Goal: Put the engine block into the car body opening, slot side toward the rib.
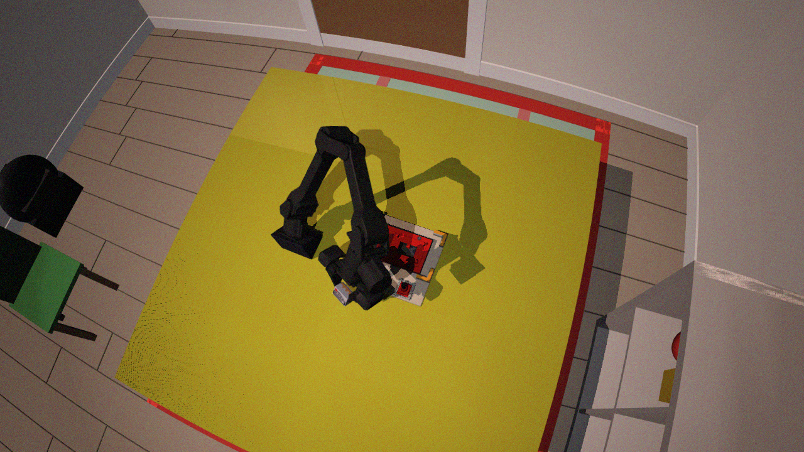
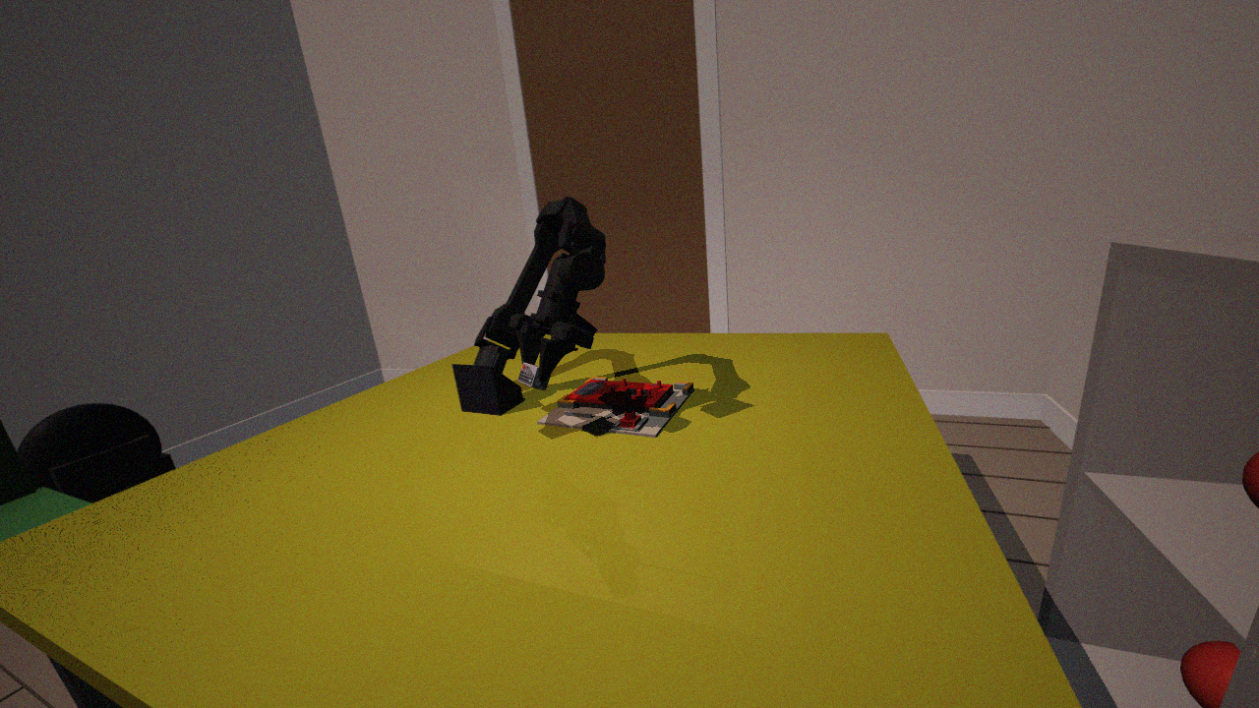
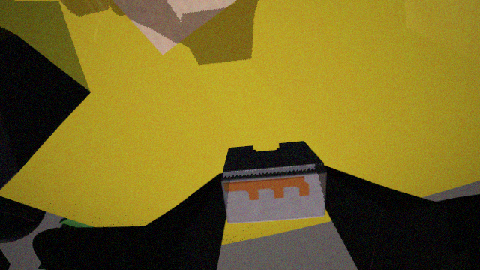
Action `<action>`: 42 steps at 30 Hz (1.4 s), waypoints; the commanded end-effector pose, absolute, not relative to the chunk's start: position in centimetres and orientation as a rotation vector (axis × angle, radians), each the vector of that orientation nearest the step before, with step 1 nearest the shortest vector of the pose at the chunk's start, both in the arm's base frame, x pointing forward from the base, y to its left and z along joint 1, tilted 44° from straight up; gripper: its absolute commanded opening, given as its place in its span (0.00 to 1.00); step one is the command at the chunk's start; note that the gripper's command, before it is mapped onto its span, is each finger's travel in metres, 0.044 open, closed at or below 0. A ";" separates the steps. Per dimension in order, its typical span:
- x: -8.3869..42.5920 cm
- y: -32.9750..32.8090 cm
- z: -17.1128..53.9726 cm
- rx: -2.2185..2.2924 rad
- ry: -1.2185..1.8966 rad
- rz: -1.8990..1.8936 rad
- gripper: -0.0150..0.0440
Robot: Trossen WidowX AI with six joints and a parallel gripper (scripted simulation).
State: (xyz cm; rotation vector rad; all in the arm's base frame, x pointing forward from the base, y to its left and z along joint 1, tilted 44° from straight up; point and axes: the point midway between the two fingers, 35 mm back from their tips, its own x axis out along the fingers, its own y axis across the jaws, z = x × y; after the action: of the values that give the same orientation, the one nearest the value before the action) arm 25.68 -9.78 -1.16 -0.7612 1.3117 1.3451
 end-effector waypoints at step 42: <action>25.7 -5.7 -3.8 -1.040 1.586 1.232 0.25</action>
State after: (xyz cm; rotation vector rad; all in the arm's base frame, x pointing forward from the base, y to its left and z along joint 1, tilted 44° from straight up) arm 26.08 -6.22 -3.23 -1.0469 1.5784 1.2213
